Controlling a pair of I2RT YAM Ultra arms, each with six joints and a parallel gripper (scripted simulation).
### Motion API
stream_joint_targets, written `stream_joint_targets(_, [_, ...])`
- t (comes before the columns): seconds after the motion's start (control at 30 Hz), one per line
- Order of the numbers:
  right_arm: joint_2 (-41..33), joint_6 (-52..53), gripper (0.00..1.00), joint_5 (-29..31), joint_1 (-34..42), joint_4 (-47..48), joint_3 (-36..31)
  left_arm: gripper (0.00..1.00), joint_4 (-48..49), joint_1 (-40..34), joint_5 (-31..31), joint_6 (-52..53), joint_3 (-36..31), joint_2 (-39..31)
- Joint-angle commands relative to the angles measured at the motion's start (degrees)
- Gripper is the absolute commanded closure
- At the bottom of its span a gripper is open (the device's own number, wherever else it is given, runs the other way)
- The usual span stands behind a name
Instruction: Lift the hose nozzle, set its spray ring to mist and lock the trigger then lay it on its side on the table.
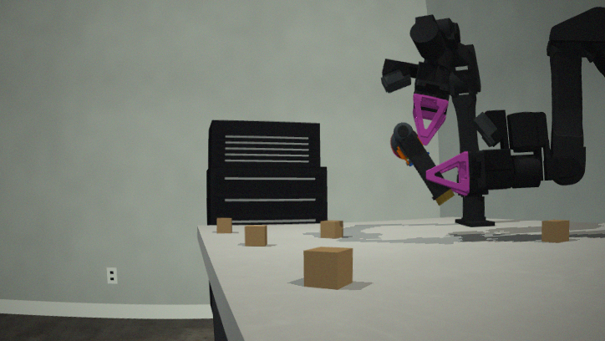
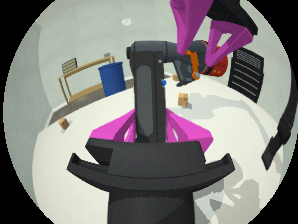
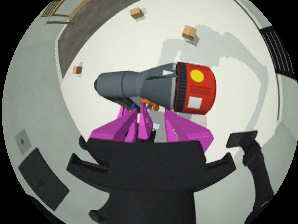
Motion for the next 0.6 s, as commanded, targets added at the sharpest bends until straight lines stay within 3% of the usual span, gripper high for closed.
stream_joint_targets(0.0, [-1.1,-0.5,0.62,0.8,-0.6,2.4,1.7,0.65,6.9,-0.3,0.9,-0.5,2.4,-2.0])
stream_joint_targets(0.57, [2.4,-1.0,0.62,0.0,-0.8,1.5,4.1,0.65,6.9,-0.3,0.8,-0.5,2.4,-2.0])
